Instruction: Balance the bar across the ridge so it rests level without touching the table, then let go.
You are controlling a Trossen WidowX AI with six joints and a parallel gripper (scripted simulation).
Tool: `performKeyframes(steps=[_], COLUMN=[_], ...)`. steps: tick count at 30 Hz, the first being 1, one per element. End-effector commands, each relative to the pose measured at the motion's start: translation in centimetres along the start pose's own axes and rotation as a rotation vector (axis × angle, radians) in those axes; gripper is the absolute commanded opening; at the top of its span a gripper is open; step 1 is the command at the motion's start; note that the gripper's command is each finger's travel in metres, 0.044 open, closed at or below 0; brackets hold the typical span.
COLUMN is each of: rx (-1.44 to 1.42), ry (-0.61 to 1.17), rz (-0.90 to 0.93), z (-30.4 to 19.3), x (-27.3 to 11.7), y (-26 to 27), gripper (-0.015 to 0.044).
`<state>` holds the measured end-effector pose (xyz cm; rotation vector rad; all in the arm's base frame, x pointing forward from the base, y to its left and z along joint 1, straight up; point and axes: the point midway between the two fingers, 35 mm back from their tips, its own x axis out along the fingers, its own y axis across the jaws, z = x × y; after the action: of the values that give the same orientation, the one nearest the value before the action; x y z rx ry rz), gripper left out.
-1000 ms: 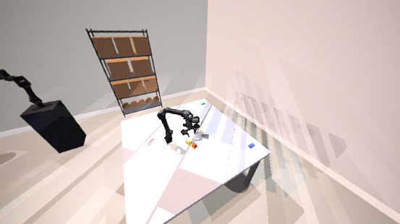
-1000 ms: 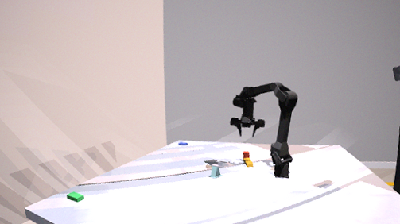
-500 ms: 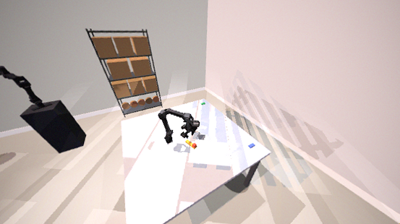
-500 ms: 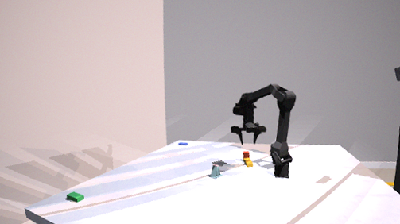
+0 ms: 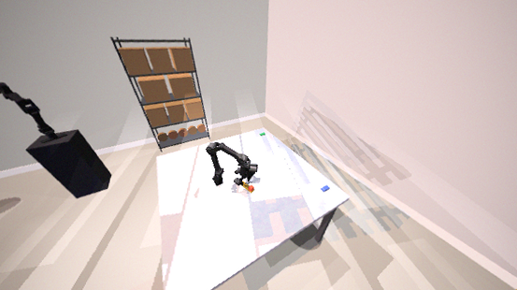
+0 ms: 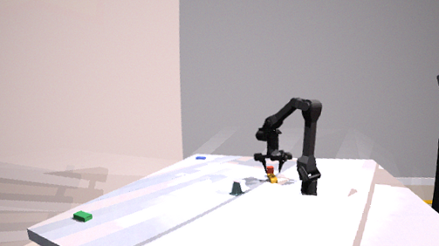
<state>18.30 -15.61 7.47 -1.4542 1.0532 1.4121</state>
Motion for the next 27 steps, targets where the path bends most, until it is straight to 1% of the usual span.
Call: performKeyframes(steps=[1, 17, 27], rx=[-0.004, -0.004, -0.004], ry=[-0.003, -0.003, -0.003], rz=[-0.002, -0.002, -0.002], z=[0.0, 0.0, 0.0], x=[0.4, 2.8, 2.9], y=[-0.1, -0.1, -0.1], gripper=[0.0315, 0.0315, 0.0315])
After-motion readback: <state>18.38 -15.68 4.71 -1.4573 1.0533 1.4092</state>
